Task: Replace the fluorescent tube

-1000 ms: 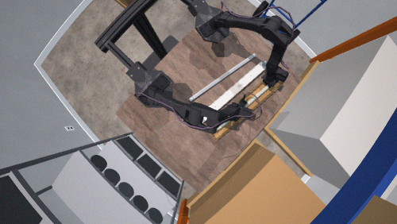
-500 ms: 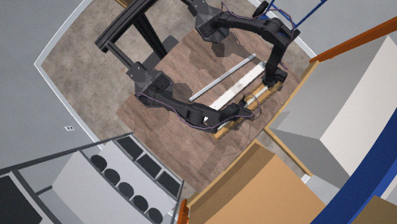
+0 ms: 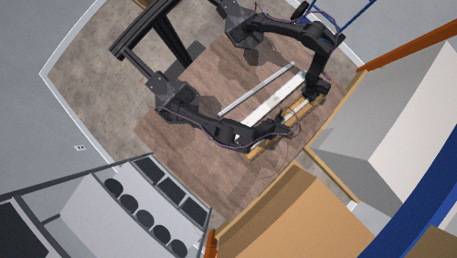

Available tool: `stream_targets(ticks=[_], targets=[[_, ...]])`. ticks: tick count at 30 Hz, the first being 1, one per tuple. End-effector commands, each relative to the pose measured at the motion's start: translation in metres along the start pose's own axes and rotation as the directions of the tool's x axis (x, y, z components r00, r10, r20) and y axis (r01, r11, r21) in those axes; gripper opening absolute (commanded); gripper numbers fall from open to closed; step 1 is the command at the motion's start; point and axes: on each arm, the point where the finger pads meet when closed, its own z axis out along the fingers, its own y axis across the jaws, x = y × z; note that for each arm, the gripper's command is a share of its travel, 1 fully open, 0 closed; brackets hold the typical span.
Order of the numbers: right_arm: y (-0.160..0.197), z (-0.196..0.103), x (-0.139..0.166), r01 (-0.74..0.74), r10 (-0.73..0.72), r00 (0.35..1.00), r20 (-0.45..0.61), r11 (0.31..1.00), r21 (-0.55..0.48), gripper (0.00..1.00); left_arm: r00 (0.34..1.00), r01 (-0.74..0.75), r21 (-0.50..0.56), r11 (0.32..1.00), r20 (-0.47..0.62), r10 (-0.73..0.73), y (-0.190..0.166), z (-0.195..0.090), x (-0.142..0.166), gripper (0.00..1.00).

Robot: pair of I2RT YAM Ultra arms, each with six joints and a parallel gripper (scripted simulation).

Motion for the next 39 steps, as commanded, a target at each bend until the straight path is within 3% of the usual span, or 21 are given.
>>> stream_targets(ticks=[1, 6, 7, 26, 27, 39], targets=[[-0.027, -0.023, -0.019, -0.014, 0.011, 0.999, 0.052, 0.999, 0.049, 0.11, 1.0, 0.001, -0.006, 1.0, 0.01, -0.001, -0.002, -0.001, -0.003, 0.32], [-0.027, -0.023, -0.019, -0.014, 0.011, 0.999, 0.052, 0.999, 0.049, 0.11, 1.0, 0.001, -0.006, 1.0, 0.01, -0.001, -0.002, -0.001, -0.003, 0.32], [-0.027, -0.023, -0.019, -0.014, 0.011, 0.999, 0.052, 0.999, 0.049, 0.32, 1.0, 0.001, -0.006, 1.0, 0.01, -0.001, -0.002, -0.001, -0.003, 0.32], [-0.027, -0.023, -0.019, -0.014, 0.012, 0.999, 0.052, 0.999, 0.049, 0.32, 1.0, 0.001, -0.006, 1.0, 0.01, -0.001, -0.002, -0.001, -0.003, 0.32], [-0.003, -0.02, -0.004, -0.003, 0.003, 1.0, 0.003, 1.0, 0.007, 0.32, 1.0, -0.002, -0.011, 1.0, 0.001, 0.002, 0.001, -0.014, -0.001, 0.32], [-0.005, -0.066, -0.007, -0.005, 0.004, 1.0, 0.011, 1.0, 0.013, 0.32, 1.0, -0.008, -0.002, 1.0, -0.007, 0.008, 0.001, -0.055, 0.002, 0.32]])
